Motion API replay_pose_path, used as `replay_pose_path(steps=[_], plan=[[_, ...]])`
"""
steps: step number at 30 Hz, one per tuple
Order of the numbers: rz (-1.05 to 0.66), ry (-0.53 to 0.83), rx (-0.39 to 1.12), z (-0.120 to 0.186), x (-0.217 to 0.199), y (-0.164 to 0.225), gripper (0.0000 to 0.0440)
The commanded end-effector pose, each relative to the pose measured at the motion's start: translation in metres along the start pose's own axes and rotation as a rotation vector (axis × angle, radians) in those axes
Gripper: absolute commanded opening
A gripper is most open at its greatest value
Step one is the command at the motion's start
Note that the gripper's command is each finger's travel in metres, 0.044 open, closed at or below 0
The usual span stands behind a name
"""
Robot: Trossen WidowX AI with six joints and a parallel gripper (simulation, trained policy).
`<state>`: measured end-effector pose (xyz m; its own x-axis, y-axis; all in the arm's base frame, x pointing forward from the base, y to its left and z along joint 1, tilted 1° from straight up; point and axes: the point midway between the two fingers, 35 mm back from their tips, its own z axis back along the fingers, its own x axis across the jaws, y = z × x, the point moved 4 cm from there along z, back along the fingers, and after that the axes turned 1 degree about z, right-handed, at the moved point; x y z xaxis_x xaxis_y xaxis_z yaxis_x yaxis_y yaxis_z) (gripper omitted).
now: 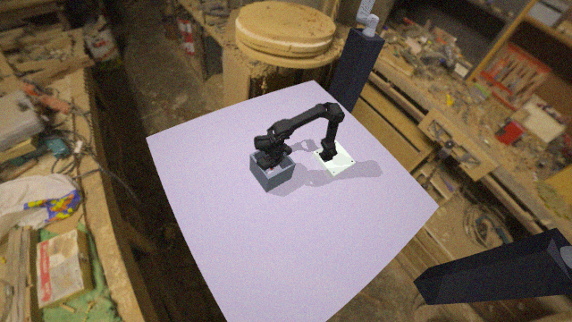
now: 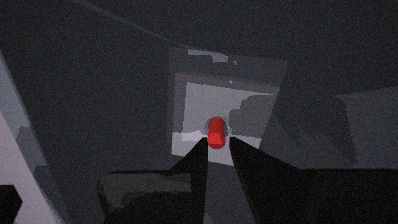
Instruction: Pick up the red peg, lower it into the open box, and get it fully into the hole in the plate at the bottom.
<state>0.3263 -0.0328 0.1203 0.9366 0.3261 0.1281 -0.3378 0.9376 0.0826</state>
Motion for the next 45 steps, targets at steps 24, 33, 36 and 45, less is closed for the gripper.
replay_pose_path(steps=[24,33,36,45], plan=[[0.001,-0.145,0.168,0.043,0.022,-0.014,0.01],[0.018,-0.2,0.223,0.046,0.031,-0.022,0.0103],[0.025,-0.216,0.24,0.046,0.033,-0.024,0.0104],[0.05,-0.262,0.279,0.048,0.039,-0.031,0.0106]])
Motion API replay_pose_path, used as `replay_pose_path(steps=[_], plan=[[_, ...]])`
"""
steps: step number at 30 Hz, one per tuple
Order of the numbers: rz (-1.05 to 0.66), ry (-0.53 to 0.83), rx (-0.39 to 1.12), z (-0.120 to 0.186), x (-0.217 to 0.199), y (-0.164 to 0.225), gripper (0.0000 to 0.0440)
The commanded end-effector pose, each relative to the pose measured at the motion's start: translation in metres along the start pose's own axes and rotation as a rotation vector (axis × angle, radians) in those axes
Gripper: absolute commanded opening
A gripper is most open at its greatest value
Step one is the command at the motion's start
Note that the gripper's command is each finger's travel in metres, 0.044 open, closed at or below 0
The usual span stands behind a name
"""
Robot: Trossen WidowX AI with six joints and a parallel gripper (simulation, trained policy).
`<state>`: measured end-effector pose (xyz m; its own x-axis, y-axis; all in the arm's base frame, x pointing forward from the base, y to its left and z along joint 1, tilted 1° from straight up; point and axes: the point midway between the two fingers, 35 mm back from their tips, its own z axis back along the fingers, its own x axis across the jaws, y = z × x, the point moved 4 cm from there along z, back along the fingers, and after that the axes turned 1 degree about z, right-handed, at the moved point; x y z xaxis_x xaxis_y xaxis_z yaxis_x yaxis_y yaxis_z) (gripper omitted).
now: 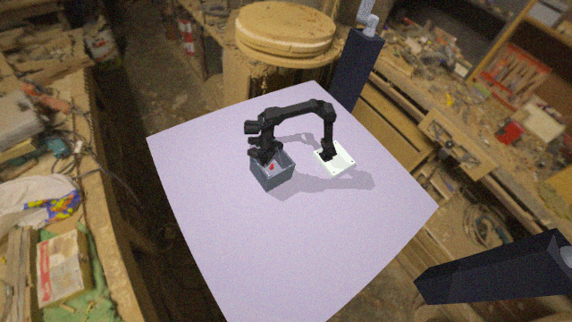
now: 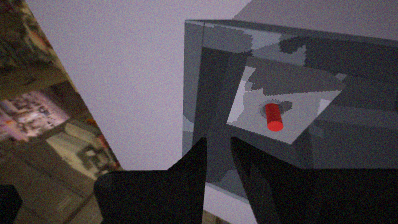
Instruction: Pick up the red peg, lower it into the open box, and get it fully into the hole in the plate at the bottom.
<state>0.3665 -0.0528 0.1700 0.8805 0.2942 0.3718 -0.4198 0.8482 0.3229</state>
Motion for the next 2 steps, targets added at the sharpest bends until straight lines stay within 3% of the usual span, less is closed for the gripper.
replay_pose_path(steps=[1,2], plan=[[0.01,-0.016,0.016,0.0007,0.0019,-0.0031,0.0106],[0.013,-0.02,0.02,0.0009,0.0025,-0.0038,0.0106]])
